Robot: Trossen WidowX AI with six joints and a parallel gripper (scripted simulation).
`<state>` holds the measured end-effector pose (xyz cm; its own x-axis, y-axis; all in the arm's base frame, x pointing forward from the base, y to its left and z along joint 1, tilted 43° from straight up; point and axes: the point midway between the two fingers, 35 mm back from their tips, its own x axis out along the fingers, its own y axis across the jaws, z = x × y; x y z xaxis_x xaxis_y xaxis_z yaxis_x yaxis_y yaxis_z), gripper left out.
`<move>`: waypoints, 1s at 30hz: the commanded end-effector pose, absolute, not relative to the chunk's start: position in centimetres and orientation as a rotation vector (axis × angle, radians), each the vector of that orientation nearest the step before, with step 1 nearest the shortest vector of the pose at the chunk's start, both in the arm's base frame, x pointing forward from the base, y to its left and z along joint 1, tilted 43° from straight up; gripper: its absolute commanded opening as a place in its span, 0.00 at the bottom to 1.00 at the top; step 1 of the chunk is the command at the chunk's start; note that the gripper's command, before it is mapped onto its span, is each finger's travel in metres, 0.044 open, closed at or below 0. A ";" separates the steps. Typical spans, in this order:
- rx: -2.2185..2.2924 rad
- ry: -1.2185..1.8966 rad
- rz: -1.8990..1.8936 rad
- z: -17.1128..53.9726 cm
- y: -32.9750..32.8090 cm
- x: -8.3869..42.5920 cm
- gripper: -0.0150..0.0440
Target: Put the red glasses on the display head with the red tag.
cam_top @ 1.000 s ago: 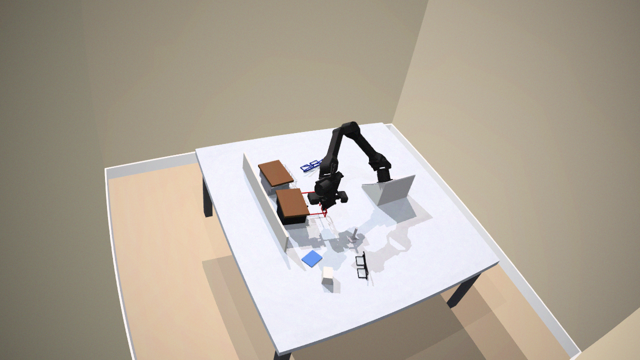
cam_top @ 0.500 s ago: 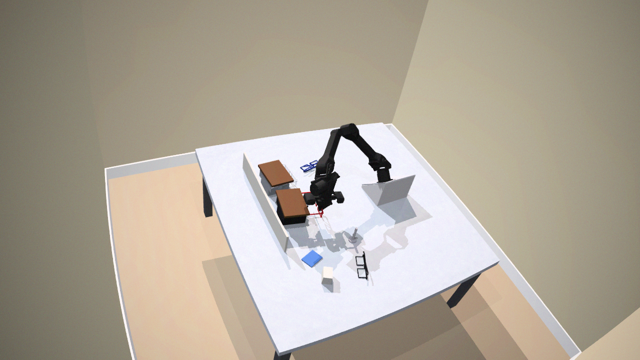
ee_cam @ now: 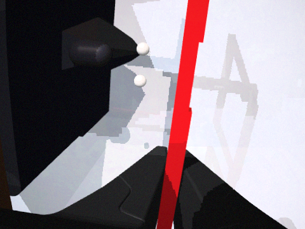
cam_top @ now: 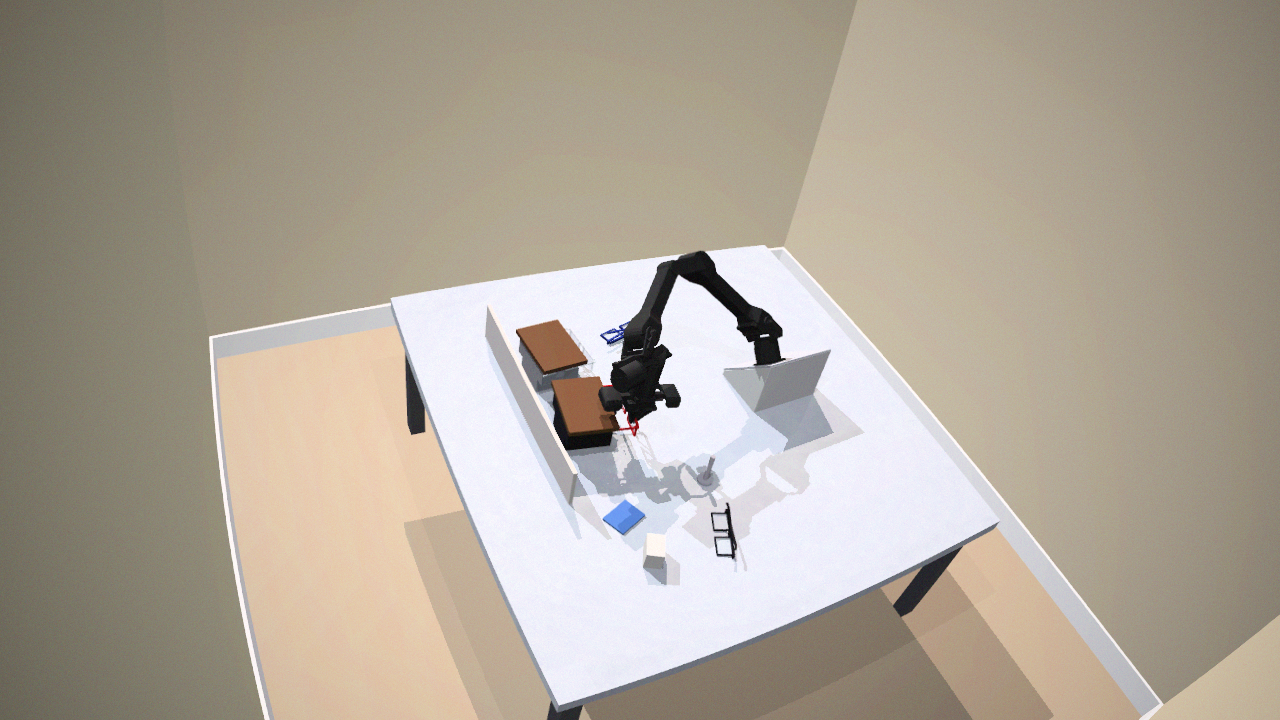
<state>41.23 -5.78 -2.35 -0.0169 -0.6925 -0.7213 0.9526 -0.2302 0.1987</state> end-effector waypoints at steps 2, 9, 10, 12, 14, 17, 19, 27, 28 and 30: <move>0.861 0.404 -1.601 -2.1 -6.0 42.1 0.25; 0.862 0.403 -1.600 -2.0 -6.2 42.7 0.25; 0.862 0.403 -1.600 -2.0 -6.2 42.8 0.25; 0.862 0.403 -1.600 -2.0 -6.2 42.9 0.25; 0.862 0.403 -1.600 -2.0 -6.3 42.9 0.25; 0.862 0.403 -1.600 -1.9 -6.3 43.0 0.25; 0.862 0.403 -1.600 -1.9 -6.3 43.0 0.25; 0.862 0.403 -1.600 -1.9 -6.3 43.0 0.25; 0.862 0.403 -1.600 -1.9 -6.3 43.0 0.25; 0.862 0.403 -1.600 -2.0 -6.3 43.0 0.25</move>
<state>42.92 -6.28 -2.06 -0.0137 -0.6923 -0.7215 0.9520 -0.2298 0.2024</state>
